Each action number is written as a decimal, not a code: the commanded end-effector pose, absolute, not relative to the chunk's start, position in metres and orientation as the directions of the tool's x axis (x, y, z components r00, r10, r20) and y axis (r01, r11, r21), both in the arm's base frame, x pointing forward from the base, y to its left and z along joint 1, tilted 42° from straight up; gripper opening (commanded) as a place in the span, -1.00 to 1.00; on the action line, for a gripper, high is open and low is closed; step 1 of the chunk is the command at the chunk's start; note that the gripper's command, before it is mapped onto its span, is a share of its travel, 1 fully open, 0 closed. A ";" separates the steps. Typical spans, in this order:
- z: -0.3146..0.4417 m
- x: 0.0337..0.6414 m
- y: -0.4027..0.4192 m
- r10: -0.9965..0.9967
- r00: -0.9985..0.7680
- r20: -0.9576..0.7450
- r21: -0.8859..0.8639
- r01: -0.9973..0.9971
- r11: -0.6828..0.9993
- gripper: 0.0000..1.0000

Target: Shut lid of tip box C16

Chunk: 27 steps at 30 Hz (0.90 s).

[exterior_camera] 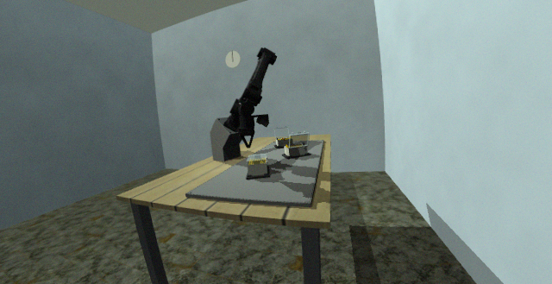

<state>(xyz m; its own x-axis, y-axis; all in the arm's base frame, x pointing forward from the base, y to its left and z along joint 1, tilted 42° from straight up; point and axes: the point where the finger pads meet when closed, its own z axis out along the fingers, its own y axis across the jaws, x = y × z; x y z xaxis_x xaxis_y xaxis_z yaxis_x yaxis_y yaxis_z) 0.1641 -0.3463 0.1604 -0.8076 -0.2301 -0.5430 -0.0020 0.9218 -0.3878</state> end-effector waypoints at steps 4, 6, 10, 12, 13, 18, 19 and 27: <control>0.186 0.161 -0.362 -0.262 -0.803 -0.535 -0.440 0.000 0.898 -1.00; 0.186 0.162 -0.362 -0.263 -0.803 -0.535 -0.440 -0.001 0.898 -1.00; 0.186 0.162 -0.362 -0.262 -0.803 -0.536 -0.439 0.000 0.898 -1.00; 0.186 0.162 -0.362 -0.261 -0.803 -0.536 -0.439 0.000 0.899 -1.00; 0.186 0.162 -0.362 -0.261 -0.803 -0.536 -0.439 0.000 0.899 -1.00; 0.186 0.162 -0.362 -0.261 -0.803 -0.536 -0.439 0.000 0.899 -1.00; 0.186 0.162 -0.362 -0.261 -0.803 -0.536 -0.439 0.000 0.899 -1.00; 0.186 0.162 -0.362 -0.261 -0.803 -0.536 -0.439 0.000 0.899 -1.00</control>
<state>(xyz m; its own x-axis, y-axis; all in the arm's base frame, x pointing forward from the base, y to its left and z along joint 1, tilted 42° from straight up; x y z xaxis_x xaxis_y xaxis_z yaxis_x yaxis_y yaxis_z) 0.1634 -0.3471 0.1621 -0.8075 -0.2354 -0.5409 -0.0059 0.9201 -0.3916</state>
